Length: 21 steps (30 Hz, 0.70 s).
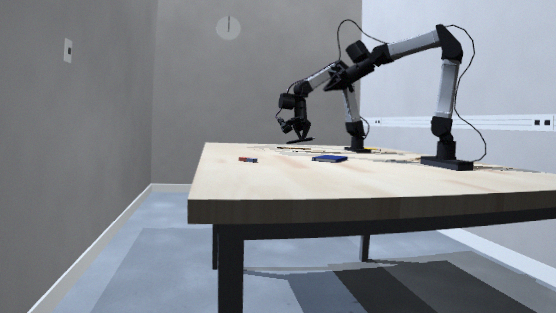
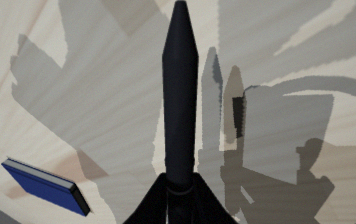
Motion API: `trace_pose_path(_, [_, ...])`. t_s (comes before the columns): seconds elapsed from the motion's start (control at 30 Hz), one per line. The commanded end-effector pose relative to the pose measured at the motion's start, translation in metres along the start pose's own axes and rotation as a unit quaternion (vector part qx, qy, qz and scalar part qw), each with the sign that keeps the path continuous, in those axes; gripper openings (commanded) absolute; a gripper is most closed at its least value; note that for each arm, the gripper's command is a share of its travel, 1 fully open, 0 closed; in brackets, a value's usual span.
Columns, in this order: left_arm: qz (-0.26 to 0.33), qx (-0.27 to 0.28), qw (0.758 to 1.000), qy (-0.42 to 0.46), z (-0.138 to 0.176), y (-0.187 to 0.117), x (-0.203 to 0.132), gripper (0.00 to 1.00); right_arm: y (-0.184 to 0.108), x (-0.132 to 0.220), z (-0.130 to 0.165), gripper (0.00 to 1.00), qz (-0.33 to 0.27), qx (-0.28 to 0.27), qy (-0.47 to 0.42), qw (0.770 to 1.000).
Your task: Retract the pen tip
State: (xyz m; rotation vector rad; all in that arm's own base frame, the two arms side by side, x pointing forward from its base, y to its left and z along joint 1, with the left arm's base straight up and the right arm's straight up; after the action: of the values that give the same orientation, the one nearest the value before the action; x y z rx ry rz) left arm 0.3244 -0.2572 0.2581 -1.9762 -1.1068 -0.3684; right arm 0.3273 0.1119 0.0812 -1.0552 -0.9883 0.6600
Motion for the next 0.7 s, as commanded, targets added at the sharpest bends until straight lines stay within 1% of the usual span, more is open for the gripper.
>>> trace_pose_path(0.0, [0.003, -0.028, 0.999, -0.042, -0.003, -0.004, 0.005, 0.01, -0.004, -0.009, -0.015, 0.14, 0.044, -0.032, -0.029, 0.998])
trace_pose_path(0.03, [0.004, -0.021, 0.999, -0.047, 0.002, 0.002, 0.005, 0.01, -0.006, -0.011, -0.012, 0.14, 0.051, -0.041, -0.037, 0.997])
trace_pose_path(0.07, [-0.004, -0.028, 0.998, -0.064, 0.003, -0.003, 0.015, 0.01, -0.007, -0.018, -0.019, 0.14, 0.066, -0.045, -0.035, 0.996])
trace_pose_path(0.13, [-0.016, -0.035, 0.995, -0.094, 0.006, -0.006, 0.032, 0.01, -0.005, -0.035, -0.023, 0.14, 0.098, -0.048, -0.036, 0.993])
trace_pose_path(0.23, [-0.031, -0.047, 0.989, -0.135, 0.011, -0.010, 0.053, 0.01, -0.015, -0.051, -0.030, 0.14, 0.134, -0.069, -0.046, 0.988])
trace_pose_path(0.37, [-0.051, -0.062, 0.979, -0.186, 0.020, -0.015, 0.079, 0.01, -0.015, -0.079, -0.037, 0.14, 0.193, -0.071, -0.054, 0.977])
trace_pose_path(0.43, [-0.061, -0.070, 0.973, -0.210, 0.024, -0.019, 0.091, 0.01, -0.024, -0.080, -0.040, 0.14, 0.198, -0.087, -0.060, 0.974])
trace_pose_path(0.5, [-0.071, -0.078, 0.967, -0.233, 0.029, -0.023, 0.103, 0.01, -0.021, -0.081, -0.039, 0.14, 0.199, -0.080, -0.058, 0.975])
trace_pose_path(0.57, [-0.071, -0.078, 0.967, -0.233, 0.029, -0.023, 0.103, 0.01, -0.021, -0.081, -0.039, 0.14, 0.199, -0.080, -0.058, 0.975])
trace_pose_path(0.6, [-0.071, -0.070, 0.966, -0.239, 0.034, -0.018, 0.104, 0.01, -0.018, -0.073, -0.040, 0.14, 0.183, -0.086, -0.057, 0.978])
trace_pose_path(0.67, [-0.085, -0.085, 0.958, -0.262, 0.037, -0.028, 0.119, 0.01, -0.007, -0.075, -0.034, 0.14, 0.170, -0.065, -0.038, 0.983])
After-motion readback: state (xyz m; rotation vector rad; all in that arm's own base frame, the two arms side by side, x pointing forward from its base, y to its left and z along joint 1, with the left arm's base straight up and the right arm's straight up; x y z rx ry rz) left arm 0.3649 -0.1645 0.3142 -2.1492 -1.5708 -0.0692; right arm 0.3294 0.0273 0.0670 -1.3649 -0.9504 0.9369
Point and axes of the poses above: on each arm, the point where the finger pads meet when closed, its own y axis out along the fingers, its own x axis across the jaws, z = x × y, the point moved 3 cm from there along -y, back along the fingers, and after that the axes turned 9 degrees about -y, right-handed, at the moved point
